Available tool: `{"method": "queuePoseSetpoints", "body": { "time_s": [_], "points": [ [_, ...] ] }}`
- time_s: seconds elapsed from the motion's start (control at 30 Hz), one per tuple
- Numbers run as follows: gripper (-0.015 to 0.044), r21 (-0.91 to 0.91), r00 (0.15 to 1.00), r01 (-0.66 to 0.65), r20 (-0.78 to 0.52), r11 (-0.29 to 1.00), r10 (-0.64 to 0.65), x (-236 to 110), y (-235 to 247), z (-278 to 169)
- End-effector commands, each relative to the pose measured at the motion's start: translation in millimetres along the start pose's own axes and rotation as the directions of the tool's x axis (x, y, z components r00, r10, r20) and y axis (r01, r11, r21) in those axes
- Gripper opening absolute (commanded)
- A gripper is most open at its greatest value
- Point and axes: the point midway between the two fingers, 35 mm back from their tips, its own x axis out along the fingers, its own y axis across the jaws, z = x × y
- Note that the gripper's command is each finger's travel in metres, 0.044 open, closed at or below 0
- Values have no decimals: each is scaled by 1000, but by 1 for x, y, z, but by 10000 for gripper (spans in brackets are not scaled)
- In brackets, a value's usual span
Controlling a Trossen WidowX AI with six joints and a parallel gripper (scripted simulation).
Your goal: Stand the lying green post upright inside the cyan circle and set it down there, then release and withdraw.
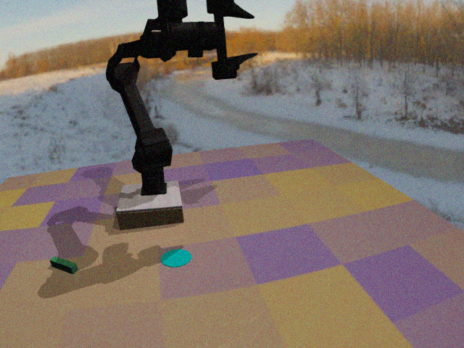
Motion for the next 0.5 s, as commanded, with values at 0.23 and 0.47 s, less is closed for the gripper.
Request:
{"method": "queuePoseSetpoints", "body": {
  "time_s": [0.23,0.47],
  "points": [
    [233,204,941,-10,-328,979,78,-31,21,-79],
    [233,414,759,40,-605,910,241,-92,59,-145]
  ]
}}
